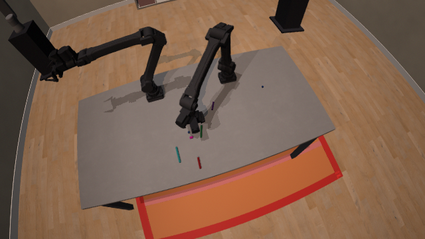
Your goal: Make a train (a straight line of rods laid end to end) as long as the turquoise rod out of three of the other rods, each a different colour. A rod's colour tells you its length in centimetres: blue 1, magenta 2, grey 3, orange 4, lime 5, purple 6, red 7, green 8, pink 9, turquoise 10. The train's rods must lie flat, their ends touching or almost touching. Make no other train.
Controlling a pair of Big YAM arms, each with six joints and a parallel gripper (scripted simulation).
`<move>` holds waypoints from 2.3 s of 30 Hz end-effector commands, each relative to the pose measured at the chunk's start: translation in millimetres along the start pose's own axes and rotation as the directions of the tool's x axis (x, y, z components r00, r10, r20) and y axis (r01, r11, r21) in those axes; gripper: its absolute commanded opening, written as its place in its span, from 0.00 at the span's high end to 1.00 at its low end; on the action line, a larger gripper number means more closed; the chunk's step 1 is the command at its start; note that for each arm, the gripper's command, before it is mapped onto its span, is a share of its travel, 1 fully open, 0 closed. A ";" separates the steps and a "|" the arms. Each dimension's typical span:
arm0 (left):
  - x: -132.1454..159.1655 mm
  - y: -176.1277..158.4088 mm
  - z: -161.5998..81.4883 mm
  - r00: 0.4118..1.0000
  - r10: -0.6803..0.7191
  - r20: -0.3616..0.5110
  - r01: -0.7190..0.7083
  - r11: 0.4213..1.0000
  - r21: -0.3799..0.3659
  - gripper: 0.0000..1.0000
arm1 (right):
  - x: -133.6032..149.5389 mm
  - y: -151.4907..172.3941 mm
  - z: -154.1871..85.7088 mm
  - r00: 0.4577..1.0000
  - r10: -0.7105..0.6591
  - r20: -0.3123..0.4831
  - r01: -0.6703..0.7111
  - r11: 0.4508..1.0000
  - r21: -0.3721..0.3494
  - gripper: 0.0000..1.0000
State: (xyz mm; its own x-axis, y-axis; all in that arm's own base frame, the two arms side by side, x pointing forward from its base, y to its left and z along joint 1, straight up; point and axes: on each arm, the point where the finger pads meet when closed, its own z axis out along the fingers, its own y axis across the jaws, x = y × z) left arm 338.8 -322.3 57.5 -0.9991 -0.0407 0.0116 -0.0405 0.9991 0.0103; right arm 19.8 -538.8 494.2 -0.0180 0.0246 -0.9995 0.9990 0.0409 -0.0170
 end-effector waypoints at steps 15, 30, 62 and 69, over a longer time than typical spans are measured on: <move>-19.8 -20.9 -22.6 0.999 -0.017 0.042 0.016 0.999 0.041 0.00 | -6.4 -3.1 5.5 1.000 0.017 0.025 -0.017 1.000 0.008 0.00; -19.8 -20.9 -22.6 0.999 -0.017 0.042 0.016 0.999 0.041 0.00 | -6.4 -3.1 5.5 1.000 0.017 0.025 -0.017 1.000 0.008 0.00; -19.8 -20.9 -22.6 0.999 -0.017 0.042 0.016 0.999 0.041 0.00 | -6.4 -3.1 5.5 1.000 0.017 0.025 -0.017 1.000 0.008 0.00; -19.5 -20.5 -18.3 0.999 0.015 0.034 -0.016 0.999 0.031 0.00 | -6.4 -3.1 5.5 1.000 0.017 0.025 -0.017 1.000 0.008 0.00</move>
State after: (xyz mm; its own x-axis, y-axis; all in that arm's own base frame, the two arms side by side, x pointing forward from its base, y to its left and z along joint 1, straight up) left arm 338.7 -322.2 57.4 -0.9991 -0.0407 0.0118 -0.0405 0.9991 0.0105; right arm 19.8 -538.8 494.2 -0.0180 0.0246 -0.9995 0.9990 0.0409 -0.0170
